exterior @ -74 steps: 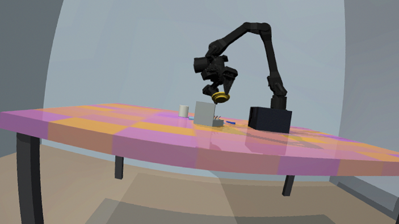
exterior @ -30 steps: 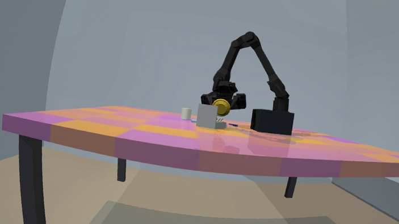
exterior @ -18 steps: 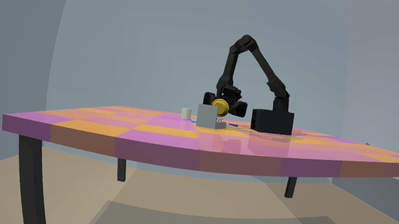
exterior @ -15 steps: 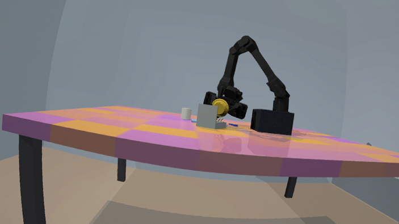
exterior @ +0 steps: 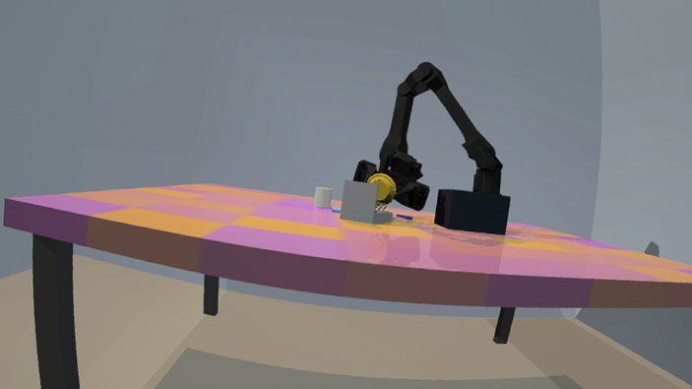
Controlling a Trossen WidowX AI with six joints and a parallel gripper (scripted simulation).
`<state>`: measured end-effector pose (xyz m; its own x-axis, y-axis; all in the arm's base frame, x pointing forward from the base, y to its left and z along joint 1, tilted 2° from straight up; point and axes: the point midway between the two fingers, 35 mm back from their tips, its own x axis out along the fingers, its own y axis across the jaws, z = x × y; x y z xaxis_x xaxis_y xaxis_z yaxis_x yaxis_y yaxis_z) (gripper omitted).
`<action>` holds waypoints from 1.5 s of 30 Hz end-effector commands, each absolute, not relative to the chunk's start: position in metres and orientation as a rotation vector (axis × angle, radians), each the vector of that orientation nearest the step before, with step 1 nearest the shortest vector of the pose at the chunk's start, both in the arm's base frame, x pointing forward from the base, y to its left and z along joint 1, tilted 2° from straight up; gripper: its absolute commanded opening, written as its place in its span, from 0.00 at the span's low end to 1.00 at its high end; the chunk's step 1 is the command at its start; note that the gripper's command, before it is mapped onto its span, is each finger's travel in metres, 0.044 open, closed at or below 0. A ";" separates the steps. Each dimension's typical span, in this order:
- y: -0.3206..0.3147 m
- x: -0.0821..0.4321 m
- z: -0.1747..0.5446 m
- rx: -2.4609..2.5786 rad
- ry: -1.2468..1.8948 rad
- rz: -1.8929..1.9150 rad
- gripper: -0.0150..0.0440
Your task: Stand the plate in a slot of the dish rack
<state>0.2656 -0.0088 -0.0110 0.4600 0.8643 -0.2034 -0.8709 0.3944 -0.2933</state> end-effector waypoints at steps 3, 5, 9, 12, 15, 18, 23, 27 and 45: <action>0.000 0.270 -0.007 -0.385 0.013 1.102 0.25; 0.002 0.271 -0.008 -0.385 0.015 1.102 0.25; 0.007 0.273 -0.008 -0.383 0.020 1.104 0.25; 0.010 0.274 -0.007 -0.381 0.021 1.105 0.25; 0.012 0.274 -0.008 -0.381 0.022 1.105 0.25; 0.015 0.276 -0.008 -0.381 0.026 1.107 0.25; 0.021 0.279 -0.007 -0.380 0.029 1.108 0.25; 0.026 0.281 -0.008 -0.379 0.035 1.109 0.25; 0.029 0.284 -0.024 -0.374 0.037 1.110 0.25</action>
<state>0.2832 0.0290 -0.0259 0.4498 0.8670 -0.2144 -0.8799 0.3890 -0.2727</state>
